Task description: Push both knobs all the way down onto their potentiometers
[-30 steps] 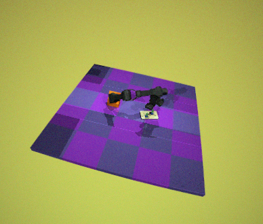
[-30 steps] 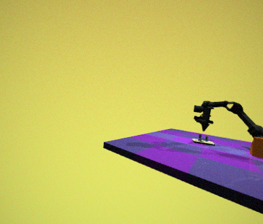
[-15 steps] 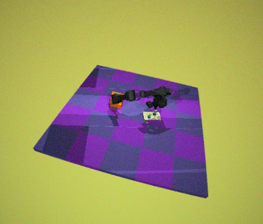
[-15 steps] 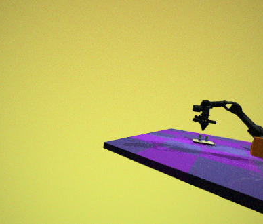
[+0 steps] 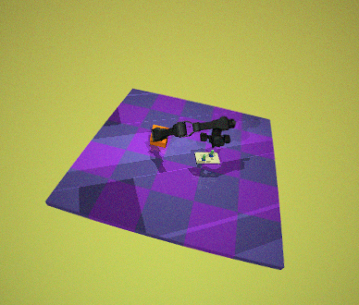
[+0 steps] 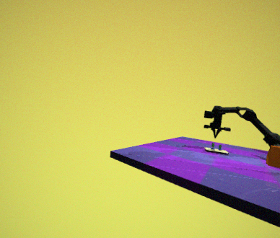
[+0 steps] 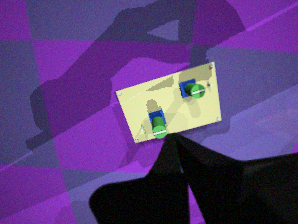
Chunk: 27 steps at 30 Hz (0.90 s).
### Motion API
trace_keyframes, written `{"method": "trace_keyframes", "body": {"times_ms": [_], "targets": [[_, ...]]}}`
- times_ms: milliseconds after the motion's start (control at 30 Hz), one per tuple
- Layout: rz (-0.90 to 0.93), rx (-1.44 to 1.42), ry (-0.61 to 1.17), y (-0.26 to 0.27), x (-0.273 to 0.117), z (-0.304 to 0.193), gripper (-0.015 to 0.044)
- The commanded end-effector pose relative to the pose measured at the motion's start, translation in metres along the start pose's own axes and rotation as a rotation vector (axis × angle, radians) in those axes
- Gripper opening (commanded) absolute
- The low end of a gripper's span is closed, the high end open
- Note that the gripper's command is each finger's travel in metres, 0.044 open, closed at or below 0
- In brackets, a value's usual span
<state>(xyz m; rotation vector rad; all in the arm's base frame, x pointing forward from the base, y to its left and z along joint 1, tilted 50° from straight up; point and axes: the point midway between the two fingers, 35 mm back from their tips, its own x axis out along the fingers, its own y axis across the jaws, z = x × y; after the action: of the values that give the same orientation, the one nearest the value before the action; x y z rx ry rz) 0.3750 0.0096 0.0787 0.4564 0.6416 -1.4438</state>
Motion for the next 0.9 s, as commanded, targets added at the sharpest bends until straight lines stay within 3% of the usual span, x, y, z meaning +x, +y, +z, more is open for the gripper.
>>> {"method": "trace_keyframes", "body": {"times_ms": [0,867], "targets": [[-0.004,0.118,0.006,0.0016,-0.0015,-0.0023,0.0000],[-0.027,0.933,-0.005,0.0107,-0.0079,-0.0119,0.0000]]}}
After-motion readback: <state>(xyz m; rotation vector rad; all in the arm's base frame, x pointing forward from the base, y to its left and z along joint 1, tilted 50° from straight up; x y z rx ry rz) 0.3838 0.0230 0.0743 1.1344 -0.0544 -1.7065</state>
